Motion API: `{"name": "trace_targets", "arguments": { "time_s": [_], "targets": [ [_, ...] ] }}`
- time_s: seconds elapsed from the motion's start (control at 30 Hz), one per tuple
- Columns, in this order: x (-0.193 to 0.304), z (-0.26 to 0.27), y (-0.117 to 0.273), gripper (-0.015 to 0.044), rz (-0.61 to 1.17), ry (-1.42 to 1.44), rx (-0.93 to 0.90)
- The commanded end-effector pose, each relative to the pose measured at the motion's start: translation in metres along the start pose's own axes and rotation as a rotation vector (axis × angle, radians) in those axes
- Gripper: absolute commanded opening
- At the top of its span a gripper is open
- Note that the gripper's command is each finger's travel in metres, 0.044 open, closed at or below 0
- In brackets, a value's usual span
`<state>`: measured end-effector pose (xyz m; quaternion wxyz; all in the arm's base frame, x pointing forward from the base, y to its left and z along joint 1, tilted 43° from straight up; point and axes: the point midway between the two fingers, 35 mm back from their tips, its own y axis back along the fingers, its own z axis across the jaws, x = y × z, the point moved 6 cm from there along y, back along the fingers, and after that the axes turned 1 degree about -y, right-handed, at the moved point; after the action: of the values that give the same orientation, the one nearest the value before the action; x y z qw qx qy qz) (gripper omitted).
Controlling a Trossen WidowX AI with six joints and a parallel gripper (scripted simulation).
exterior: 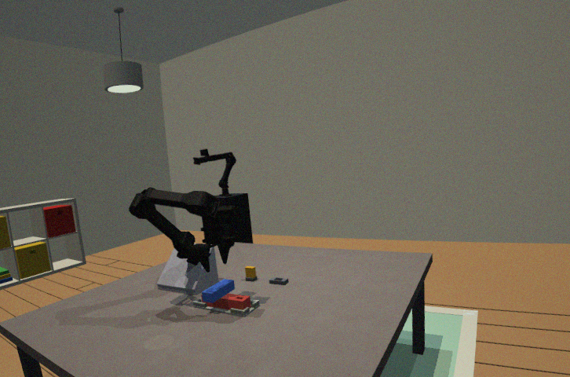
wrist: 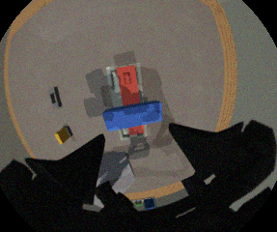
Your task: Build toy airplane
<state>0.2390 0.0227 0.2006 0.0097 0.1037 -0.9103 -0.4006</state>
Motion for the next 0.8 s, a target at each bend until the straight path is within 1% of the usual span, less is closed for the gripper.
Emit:
{"name": "trace_targets", "arguments": {
  "time_s": [0.0,0.1,0.13,0.27,0.37,0.5,0.63,0.7,0.77],
  "targets": [
    [0.000,0.000,-0.001,0.0440,0.004,0.046,0.000],
    [0.000,0.003,-0.001,0.0440,0.003,0.046,-0.002],
    [-0.003,0.011,-0.001,0.0440,0.001,0.047,-0.009],
    [-0.013,0.078,0.004,0.0440,-0.006,0.055,-0.050],
    [-0.009,0.130,0.007,0.0440,-0.003,0.059,-0.064],
    [0.012,0.195,0.008,0.0440,0.004,0.059,-0.059],
    [0.046,0.251,0.003,0.0440,0.007,0.051,-0.027],
    [0.057,0.264,0.001,0.0440,0.006,0.047,-0.016],
    [0.058,0.265,0.001,0.0440,0.006,0.047,-0.015]
  ]
}}
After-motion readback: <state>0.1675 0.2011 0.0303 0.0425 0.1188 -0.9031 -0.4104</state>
